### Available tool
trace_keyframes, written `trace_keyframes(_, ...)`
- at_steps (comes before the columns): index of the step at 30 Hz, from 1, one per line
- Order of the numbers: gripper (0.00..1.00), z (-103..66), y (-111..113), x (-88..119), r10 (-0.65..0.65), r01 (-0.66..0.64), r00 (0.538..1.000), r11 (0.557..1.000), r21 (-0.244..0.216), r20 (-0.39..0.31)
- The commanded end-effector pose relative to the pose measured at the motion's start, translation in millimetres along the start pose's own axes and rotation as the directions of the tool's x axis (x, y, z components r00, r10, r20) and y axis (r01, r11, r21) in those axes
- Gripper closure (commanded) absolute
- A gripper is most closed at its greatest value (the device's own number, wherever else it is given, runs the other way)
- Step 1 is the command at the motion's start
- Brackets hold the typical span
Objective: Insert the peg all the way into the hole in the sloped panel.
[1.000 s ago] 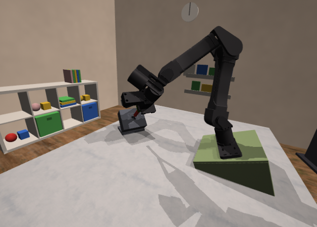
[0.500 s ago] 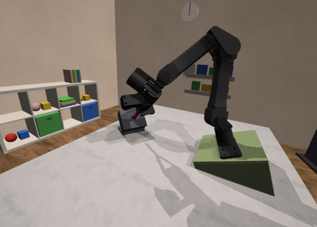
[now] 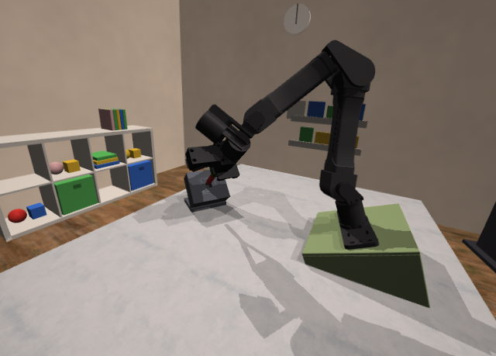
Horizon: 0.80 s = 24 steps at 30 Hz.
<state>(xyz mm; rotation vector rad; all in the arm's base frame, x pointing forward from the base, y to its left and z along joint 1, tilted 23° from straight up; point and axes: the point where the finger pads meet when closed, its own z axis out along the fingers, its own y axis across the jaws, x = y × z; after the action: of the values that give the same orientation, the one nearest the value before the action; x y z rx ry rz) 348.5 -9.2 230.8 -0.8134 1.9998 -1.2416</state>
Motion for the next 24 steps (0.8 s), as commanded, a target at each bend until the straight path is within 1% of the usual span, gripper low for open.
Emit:
trace_keyframes(1, 1.00, 0.4, -13, -6, 0.023, -0.023, 1.000, 1.000, 0.015, 0.008)
trace_keyframes(24, 1.00, -17.8, 0, 4, 0.023, -0.023, 1.000, 1.000, 0.014, 0.008)
